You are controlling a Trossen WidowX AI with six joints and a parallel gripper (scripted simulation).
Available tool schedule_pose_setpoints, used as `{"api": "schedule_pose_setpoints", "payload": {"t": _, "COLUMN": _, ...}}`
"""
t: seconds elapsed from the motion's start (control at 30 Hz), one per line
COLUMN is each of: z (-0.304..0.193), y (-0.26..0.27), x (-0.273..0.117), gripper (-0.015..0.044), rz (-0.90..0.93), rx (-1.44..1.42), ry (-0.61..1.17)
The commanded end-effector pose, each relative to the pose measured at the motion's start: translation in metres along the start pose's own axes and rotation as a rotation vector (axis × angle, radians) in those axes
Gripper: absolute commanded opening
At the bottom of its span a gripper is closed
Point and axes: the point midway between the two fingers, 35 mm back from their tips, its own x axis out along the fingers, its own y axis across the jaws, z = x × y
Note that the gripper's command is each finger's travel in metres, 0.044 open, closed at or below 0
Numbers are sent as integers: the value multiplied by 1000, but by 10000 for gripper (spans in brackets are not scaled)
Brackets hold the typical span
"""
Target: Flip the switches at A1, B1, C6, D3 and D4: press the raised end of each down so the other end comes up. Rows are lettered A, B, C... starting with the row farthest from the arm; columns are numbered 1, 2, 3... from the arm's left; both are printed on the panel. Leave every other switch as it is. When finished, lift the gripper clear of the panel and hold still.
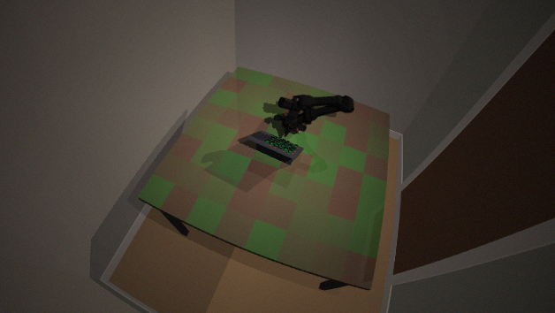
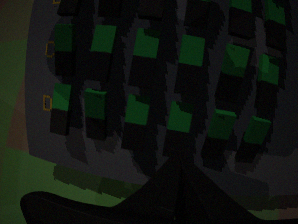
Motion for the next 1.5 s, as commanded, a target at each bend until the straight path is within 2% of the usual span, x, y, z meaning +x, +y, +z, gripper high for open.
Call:
{"api": "schedule_pose_setpoints", "payload": {"t": 0.0, "z": 0, "y": 1, "x": 4, "gripper": 0, "rz": 2, "rx": -3, "ry": -4}}
{"api": "schedule_pose_setpoints", "payload": {"t": 0.33, "z": 0, "y": 1, "x": 17, "gripper": 0, "rz": 1, "rx": -3, "ry": -5}}
{"api": "schedule_pose_setpoints", "payload": {"t": 1.47, "z": 0, "y": 1, "x": 18, "gripper": 0, "rz": 1, "rx": -3, "ry": -5}}
